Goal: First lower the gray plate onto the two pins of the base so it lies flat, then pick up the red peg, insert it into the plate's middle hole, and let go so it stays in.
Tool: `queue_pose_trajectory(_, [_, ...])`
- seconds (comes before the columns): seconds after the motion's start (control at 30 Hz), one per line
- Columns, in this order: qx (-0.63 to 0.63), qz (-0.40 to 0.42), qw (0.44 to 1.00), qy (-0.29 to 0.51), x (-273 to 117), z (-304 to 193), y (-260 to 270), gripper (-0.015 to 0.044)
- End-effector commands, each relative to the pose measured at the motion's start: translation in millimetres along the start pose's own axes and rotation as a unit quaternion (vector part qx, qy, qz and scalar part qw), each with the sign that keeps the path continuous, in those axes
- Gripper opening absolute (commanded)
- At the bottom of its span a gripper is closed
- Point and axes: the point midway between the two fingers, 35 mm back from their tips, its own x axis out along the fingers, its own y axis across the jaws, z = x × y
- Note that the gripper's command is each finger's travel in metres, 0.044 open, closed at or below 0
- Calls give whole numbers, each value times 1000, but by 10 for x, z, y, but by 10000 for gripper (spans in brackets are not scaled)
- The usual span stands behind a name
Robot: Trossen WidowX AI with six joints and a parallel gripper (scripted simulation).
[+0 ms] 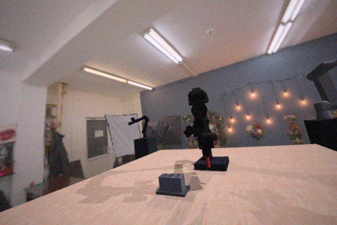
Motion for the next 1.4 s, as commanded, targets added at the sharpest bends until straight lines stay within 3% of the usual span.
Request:
queue_pose_trajectory(0.0, [-2,2,1000,-2,-22,105,34,0])
queue_pose_trajectory(1.37, [0,6,1000,-3,-34,1329,65,0])
